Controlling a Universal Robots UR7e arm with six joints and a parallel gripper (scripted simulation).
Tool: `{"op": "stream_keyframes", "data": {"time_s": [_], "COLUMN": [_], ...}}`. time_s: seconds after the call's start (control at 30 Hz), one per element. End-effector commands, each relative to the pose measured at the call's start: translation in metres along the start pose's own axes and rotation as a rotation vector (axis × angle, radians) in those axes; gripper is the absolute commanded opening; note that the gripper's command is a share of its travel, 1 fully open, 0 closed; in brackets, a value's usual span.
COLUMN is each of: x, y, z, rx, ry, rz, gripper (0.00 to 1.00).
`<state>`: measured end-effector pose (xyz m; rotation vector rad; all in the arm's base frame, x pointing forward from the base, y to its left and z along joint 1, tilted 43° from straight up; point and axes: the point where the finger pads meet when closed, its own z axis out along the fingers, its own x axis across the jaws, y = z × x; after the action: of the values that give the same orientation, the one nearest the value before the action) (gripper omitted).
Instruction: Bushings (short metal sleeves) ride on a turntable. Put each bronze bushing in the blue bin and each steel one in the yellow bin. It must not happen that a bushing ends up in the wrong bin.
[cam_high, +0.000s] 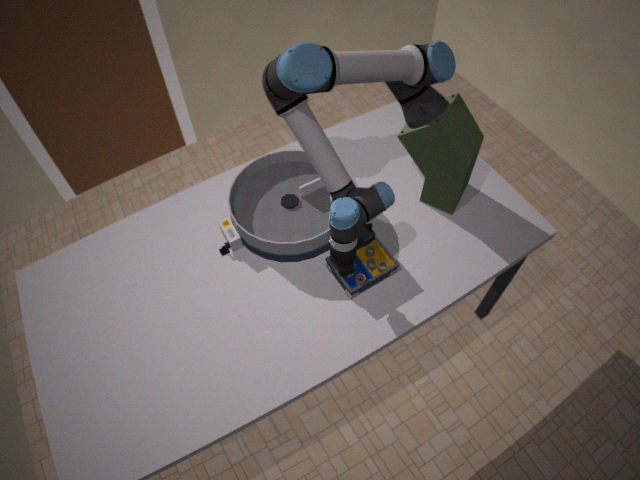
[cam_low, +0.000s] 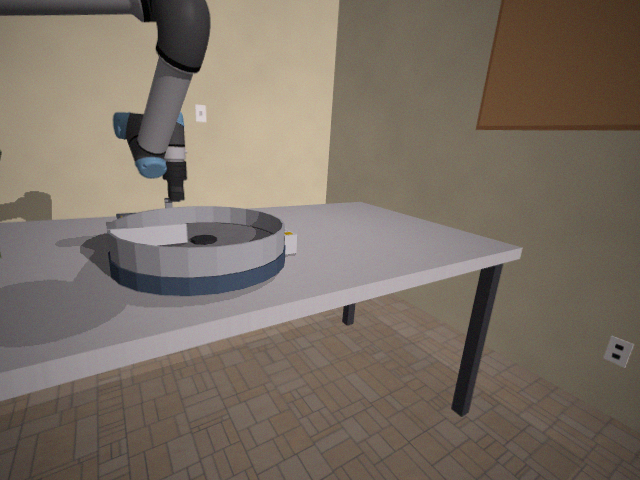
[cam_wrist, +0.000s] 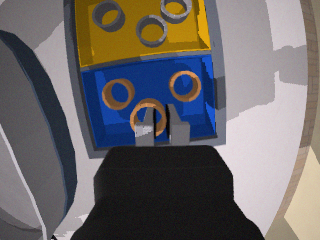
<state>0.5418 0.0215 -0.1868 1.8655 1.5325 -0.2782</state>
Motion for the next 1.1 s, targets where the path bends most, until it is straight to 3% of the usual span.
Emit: {"op": "stream_keyframes", "data": {"time_s": [0.0,1.07], "x": [0.000,0.000], "y": [0.000,0.000], "z": [0.004,0.016], "rx": [-0.001,-0.001], "ry": [0.001,0.001], "rz": [0.000,0.000], "gripper": [0.00,0.00]}}
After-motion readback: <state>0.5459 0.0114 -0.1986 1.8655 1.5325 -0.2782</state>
